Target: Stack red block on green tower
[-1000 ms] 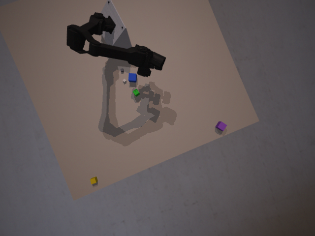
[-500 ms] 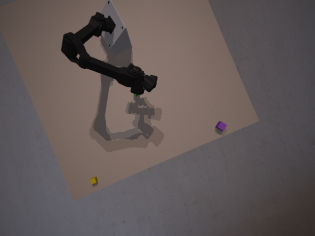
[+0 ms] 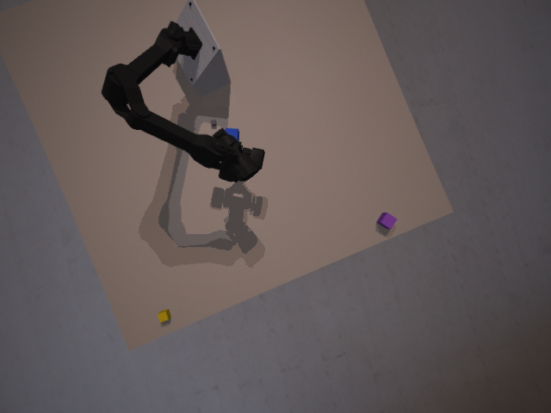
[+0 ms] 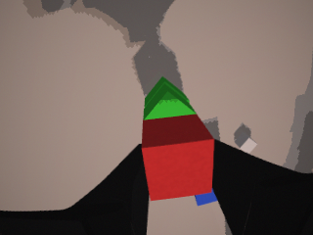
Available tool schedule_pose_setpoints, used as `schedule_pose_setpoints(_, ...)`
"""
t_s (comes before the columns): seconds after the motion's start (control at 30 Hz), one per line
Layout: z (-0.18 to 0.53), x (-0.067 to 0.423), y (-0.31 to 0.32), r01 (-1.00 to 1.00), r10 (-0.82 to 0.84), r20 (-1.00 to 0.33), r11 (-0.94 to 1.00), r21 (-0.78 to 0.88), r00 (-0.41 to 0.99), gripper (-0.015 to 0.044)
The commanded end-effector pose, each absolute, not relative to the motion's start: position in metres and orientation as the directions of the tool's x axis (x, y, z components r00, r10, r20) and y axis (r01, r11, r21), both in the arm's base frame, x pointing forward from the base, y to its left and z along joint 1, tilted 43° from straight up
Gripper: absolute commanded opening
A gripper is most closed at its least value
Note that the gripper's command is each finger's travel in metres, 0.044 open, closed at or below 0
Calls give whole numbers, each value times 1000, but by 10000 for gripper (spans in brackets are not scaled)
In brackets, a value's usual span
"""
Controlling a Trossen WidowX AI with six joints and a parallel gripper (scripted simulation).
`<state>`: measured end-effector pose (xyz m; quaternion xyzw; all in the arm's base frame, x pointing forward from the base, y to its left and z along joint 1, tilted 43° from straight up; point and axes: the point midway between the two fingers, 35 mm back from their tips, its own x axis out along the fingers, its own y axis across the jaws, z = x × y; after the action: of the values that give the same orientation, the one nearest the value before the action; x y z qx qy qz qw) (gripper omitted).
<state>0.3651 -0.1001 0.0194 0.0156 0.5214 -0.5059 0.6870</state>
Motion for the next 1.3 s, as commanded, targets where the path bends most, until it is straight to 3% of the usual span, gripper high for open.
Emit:
schedule_pose_setpoints(0.0,13,363,-105,703,-682,-729,488,-517,-62,0)
schedule_pose_setpoints(1.27,-4,361,-123,703,-682,-728,488,-517,-63,0)
